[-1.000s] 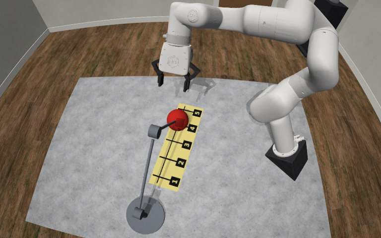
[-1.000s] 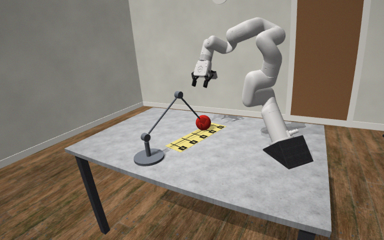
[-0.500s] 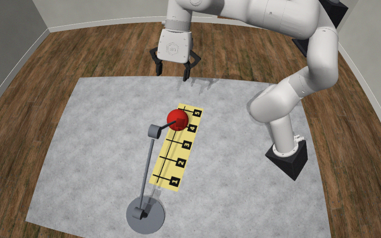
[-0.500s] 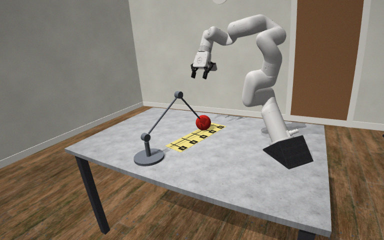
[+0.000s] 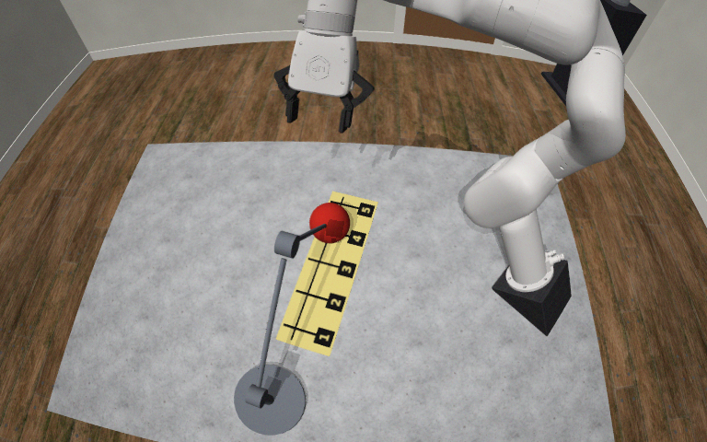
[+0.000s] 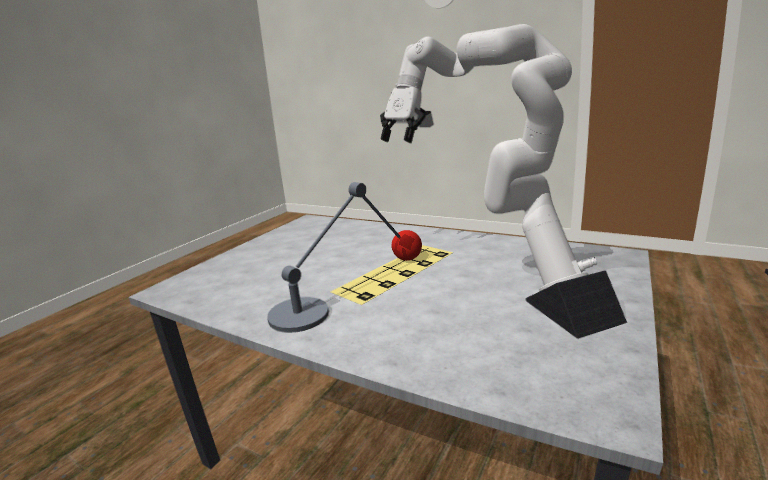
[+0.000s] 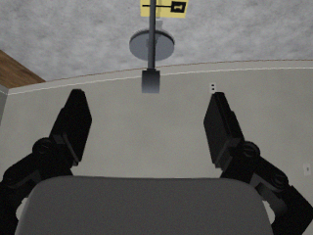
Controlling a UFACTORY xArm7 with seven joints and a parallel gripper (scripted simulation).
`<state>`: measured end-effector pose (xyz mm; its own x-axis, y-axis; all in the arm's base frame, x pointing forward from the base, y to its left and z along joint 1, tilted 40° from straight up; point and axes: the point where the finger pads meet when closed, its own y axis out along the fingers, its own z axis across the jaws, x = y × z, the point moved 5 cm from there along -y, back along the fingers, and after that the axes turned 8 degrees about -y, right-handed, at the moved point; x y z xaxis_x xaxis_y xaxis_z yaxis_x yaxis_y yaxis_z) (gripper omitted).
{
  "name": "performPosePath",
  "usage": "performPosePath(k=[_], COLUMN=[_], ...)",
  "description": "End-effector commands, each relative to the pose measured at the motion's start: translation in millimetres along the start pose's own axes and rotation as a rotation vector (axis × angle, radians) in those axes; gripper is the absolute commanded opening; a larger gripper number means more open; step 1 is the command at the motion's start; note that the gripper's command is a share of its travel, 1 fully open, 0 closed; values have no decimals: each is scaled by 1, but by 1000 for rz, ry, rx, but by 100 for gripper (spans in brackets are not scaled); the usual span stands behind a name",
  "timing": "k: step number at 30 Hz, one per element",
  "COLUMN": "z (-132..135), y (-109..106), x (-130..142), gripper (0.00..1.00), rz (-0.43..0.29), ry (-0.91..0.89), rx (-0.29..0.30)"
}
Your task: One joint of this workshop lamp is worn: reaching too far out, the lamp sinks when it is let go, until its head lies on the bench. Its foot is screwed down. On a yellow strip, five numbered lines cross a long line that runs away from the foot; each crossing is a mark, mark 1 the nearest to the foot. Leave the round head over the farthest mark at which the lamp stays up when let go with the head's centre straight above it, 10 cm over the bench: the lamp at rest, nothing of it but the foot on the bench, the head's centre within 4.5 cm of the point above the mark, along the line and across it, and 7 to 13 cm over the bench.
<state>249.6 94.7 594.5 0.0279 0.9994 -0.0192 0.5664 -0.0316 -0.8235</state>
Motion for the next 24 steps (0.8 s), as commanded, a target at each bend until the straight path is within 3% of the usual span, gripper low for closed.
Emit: performPosePath(k=[1, 24], z=[-2, -11], y=[4, 37], x=[14, 83], gripper=[100, 100], rz=[1, 1], ry=[-2, -3], rx=[0, -1])
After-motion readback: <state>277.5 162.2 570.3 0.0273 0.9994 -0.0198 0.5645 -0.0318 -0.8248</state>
